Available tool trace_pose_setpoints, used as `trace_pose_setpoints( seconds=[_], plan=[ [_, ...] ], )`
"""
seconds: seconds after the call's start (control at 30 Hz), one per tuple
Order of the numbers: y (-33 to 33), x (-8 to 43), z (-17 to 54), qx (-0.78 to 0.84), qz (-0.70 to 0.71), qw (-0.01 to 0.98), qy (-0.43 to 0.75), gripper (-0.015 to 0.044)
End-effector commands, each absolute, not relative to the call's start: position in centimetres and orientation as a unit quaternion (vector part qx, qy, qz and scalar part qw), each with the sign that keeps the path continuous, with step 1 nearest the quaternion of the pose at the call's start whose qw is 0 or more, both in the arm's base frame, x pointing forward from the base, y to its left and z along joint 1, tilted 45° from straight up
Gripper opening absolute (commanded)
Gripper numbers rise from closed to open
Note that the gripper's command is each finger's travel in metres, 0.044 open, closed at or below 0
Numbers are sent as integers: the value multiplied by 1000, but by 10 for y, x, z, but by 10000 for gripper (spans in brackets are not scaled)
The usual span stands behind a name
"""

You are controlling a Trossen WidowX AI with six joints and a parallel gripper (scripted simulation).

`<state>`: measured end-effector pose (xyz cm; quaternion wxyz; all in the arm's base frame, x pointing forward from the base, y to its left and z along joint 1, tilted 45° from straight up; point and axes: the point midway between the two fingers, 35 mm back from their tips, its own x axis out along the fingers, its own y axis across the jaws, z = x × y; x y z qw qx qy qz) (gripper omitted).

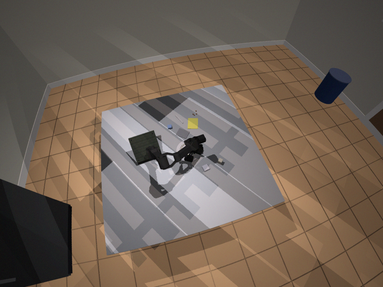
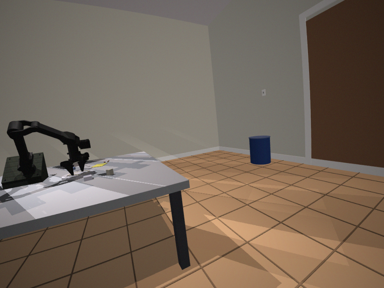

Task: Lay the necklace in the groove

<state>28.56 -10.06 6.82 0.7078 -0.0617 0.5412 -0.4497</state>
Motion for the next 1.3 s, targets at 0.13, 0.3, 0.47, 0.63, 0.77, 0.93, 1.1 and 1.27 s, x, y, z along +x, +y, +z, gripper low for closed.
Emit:
trace_pose_setpoints(
  seconds=[0.13,0.3,0.47,0.63,0.77,0.93,1.1,1.27],
  plan=[
    [-61,251,56,39,-517,711,475,177],
    [-42,225,49,109,-565,703,418,120],
    [-41,221,48,117,-571,701,410,120],
    [-43,221,46,118,-571,701,410,120],
    [-53,221,36,117,-571,702,410,120],
    [-49,222,40,118,-571,701,410,120],
    [-54,222,34,118,-571,701,410,120],
    [-60,222,28,118,-571,702,410,120]
  ],
)
